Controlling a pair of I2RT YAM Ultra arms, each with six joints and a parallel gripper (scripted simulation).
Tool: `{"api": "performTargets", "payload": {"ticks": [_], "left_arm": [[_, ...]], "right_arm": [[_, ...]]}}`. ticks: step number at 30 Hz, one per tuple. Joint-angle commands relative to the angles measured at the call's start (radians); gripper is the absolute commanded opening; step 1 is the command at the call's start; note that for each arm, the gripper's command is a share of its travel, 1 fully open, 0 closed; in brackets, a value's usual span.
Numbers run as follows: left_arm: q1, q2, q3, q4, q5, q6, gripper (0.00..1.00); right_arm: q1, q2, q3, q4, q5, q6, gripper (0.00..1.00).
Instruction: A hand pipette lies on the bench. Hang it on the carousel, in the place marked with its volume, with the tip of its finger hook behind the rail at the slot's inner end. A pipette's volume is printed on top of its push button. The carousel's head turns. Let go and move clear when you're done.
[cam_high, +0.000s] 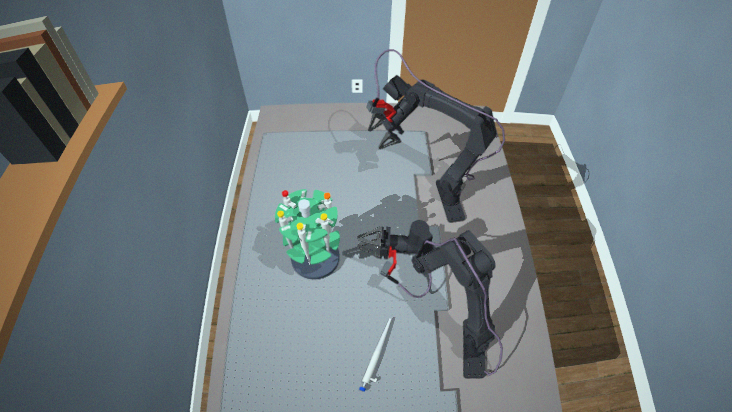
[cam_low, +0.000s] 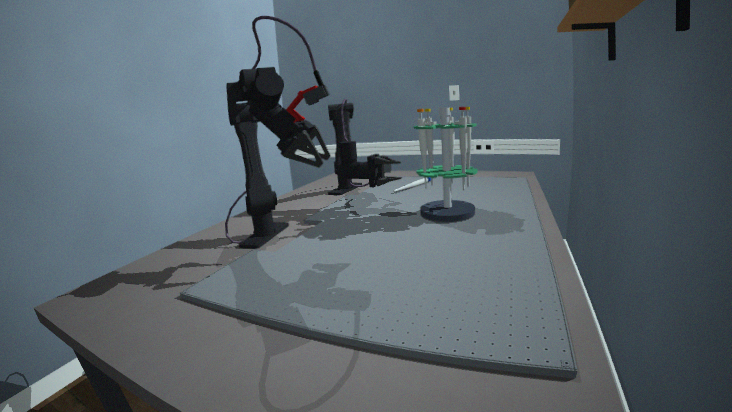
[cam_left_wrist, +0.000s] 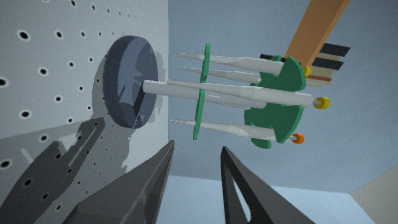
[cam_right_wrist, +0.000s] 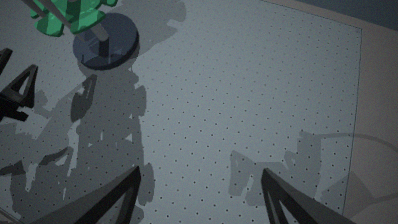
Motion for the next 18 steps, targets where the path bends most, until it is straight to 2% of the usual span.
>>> {"api": "performTargets", "payload": {"ticks": [1, 18], "left_arm": [[-0.001, -0.006, 0.013, -0.013, 0.001, 0.005, 0.49], [0.034, 0.027, 0.061, -0.038, 0.035, 0.013, 0.49]], "right_arm": [[-0.008, 0.000, 0.024, 0.014, -0.021, -0.005, 1.00], [-0.008, 0.000, 0.024, 0.014, -0.021, -0.005, 1.00]]}}
